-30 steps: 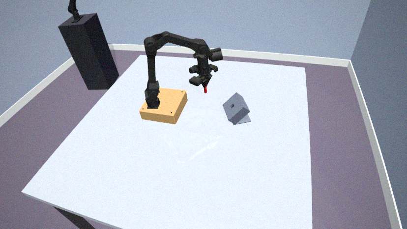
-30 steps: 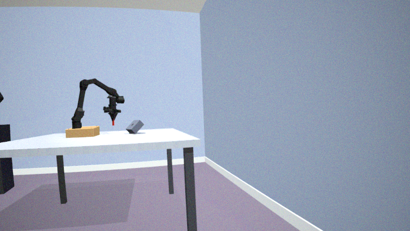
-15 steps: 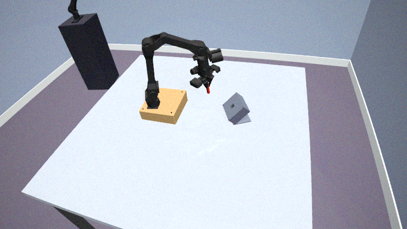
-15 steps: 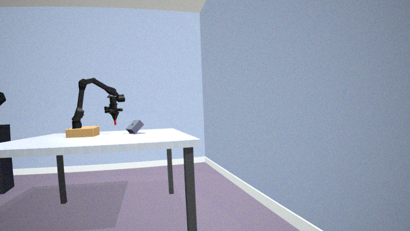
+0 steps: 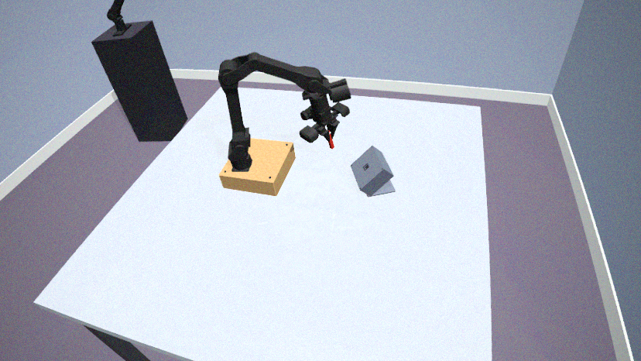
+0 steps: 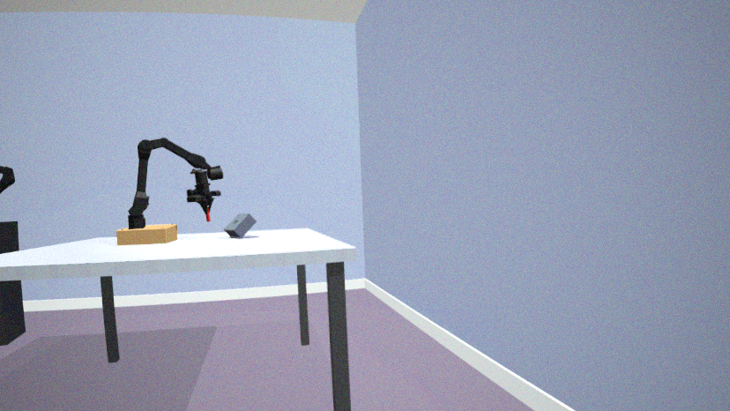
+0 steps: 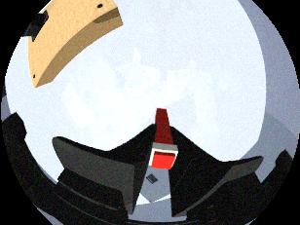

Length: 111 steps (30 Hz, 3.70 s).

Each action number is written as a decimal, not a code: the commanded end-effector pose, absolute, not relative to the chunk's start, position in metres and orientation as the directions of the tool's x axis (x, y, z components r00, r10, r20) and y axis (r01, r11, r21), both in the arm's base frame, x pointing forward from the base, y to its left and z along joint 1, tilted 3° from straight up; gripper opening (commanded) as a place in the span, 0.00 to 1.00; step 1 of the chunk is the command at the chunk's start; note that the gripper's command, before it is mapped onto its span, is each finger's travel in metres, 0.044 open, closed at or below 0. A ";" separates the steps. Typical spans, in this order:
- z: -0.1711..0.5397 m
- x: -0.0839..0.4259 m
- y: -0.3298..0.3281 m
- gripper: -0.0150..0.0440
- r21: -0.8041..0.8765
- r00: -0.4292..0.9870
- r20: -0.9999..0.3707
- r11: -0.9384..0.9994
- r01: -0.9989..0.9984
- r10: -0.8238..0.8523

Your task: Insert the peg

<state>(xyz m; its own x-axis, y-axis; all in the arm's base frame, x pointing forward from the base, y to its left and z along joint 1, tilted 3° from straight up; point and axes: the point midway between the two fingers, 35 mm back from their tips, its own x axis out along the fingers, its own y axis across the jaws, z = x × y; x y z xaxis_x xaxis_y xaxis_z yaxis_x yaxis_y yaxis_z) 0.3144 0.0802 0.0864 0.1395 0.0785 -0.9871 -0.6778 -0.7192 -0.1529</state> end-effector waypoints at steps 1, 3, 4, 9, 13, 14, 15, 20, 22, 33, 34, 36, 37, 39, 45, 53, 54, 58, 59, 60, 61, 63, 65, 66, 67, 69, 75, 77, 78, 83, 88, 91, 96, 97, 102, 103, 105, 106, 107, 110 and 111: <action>0.088 0.315 0.077 0.25 -0.182 0.160 -0.982 -0.698 -0.693 0.097; 0.089 0.316 0.074 0.25 -0.194 0.170 -0.980 -0.688 -0.699 0.103; 0.089 0.316 0.073 0.25 -0.199 0.175 -0.979 -0.683 -0.702 0.106; 0.091 0.319 0.068 0.25 -0.229 0.200 -0.972 -0.660 -0.716 0.120; 0.092 0.322 0.063 0.25 -0.252 0.221 -0.967 -0.640 -0.726 0.130; 0.092 0.322 0.062 0.25 -0.258 0.226 -0.965 -0.635 -0.728 0.132; 0.093 0.323 0.061 0.25 -0.263 0.231 -0.964 -0.630 -0.730 0.134; 0.094 0.325 0.055 0.25 -0.292 0.258 -0.955 -0.605 -0.741 0.145; 0.095 0.326 0.053 0.25 -0.303 0.269 -0.952 -0.595 -0.744 0.149; 0.099 0.331 0.040 0.25 -0.365 0.328 -0.930 -0.539 -0.759 0.167; 0.100 0.332 0.038 0.25 -0.370 0.333 -0.928 -0.534 -0.760 0.169; 0.101 0.332 0.036 0.25 -0.381 0.344 -0.923 -0.524 -0.762 0.171; 0.101 0.333 0.035 0.25 -0.387 0.350 -0.921 -0.519 -0.762 0.173; 0.102 0.334 0.032 0.25 -0.398 0.361 -0.916 -0.509 -0.764 0.175; 0.105 0.336 0.025 0.25 -0.430 0.394 -0.901 -0.478 -0.766 0.180; 0.109 0.338 0.015 0.25 -0.472 0.437 -0.880 -0.438 -0.765 0.185; 0.109 0.338 0.013 0.25 -0.477 0.443 -0.877 -0.433 -0.765 0.185; 0.111 0.339 0.008 0.25 -0.498 0.464 -0.866 -0.413 -0.763 0.186; 0.112 0.340 0.007 0.25 -0.503 0.470 -0.863 -0.408 -0.762 0.186; 0.112 0.340 0.006 0.25 -0.508 0.475 -0.860 -0.403 -0.762 0.186; 0.113 0.340 0.004 0.25 -0.513 0.480 -0.857 -0.398 -0.761 0.186; 0.114 0.340 0.002 0.25 -0.523 0.491 -0.851 -0.388 -0.759 0.186; 0.115 0.341 -0.001 0.25 -0.533 0.502 -0.845 -0.379 -0.757 0.185; 0.115 0.341 -0.002 0.25 -0.537 0.507 -0.842 -0.374 -0.756 0.185; 0.116 0.341 -0.003 0.25 -0.542 0.512 -0.839 -0.369 -0.755 0.185; 0.117 0.341 -0.006 0.25 -0.552 0.523 -0.832 -0.360 -0.752 0.184; 0.120 0.342 -0.014 0.25 -0.581 0.554 -0.813 -0.332 -0.743 0.181; 0.121 0.342 -0.016 0.25 -0.590 0.564 -0.806 -0.323 -0.740 0.179; 0.122 0.342 -0.018 0.25 -0.595 0.570 -0.802 -0.318 -0.738 0.178; 0.125 0.342 -0.024 0.25 -0.618 0.595 -0.785 -0.296 -0.729 0.174; 0.124 0.344 -0.026 0.25 -0.624 0.602 -0.779 -0.290 -0.725 0.172; 0.122 0.348 -0.027 0.25 -0.629 0.607 -0.776 -0.286 -0.723 0.171; 0.117 0.354 -0.028 0.25 -0.636 0.615 -0.770 -0.279 -0.719 0.169; 0.116 0.355 -0.028 0.25 -0.638 0.617 -0.769 -0.278 -0.719 0.168; 0.111 0.360 -0.029 0.25 -0.645 0.625 -0.762 -0.271 -0.715 0.166; 0.110 0.362 -0.029 0.25 -0.647 0.627 -0.761 -0.269 -0.714 0.166; 0.108 0.364 -0.029 0.25 -0.650 0.630 -0.759 -0.267 -0.712 0.165; 0.107 0.365 -0.029 0.25 -0.651 0.632 -0.757 -0.265 -0.711 0.164; 0.106 0.366 -0.030 0.25 -0.653 0.634 -0.756 -0.264 -0.710 0.164; 0.103 0.369 -0.030 0.25 -0.657 0.639 -0.752 -0.260 -0.708 0.163; 0.102 0.370 -0.030 0.25 -0.658 0.640 -0.751 -0.258 -0.707 0.162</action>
<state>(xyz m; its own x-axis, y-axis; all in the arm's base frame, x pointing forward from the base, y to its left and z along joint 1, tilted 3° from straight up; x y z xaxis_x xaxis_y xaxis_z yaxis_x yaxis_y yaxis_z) 0.3687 -0.0306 0.1103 0.6469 0.1579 -0.7460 -0.6987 -0.2692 -0.6628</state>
